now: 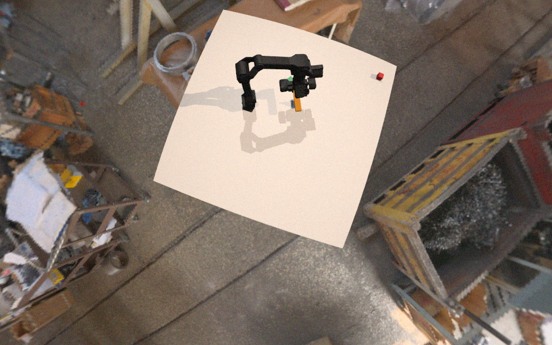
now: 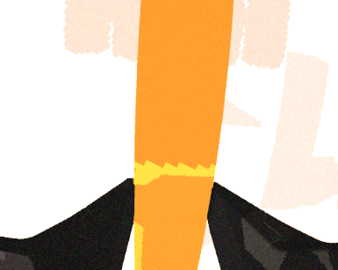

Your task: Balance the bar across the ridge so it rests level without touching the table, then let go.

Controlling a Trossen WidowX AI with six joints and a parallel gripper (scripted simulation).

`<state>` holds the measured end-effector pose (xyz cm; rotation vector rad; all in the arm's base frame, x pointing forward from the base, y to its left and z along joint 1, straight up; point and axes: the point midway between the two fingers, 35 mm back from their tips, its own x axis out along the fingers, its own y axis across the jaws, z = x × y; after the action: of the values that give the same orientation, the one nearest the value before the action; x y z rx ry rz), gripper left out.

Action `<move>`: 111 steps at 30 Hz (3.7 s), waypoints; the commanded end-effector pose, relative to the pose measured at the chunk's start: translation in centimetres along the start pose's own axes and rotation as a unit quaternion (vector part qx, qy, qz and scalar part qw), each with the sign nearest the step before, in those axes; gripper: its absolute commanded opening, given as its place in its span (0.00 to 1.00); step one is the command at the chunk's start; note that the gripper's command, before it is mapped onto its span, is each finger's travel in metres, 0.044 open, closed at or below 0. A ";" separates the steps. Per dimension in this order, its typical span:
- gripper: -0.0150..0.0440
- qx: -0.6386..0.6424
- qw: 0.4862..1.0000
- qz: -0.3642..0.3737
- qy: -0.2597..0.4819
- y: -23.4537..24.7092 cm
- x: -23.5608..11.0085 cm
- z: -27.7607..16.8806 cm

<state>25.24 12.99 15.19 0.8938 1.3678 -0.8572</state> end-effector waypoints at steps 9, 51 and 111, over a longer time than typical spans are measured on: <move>0.25 0.002 1.000 -0.002 0.002 0.0 2.1 -0.1; 0.25 0.002 1.000 -0.002 0.002 -0.1 3.5 0.0; 0.25 0.002 1.000 -0.002 0.002 -0.1 4.1 0.0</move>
<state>25.25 12.90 11.20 0.8940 1.3688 -0.8645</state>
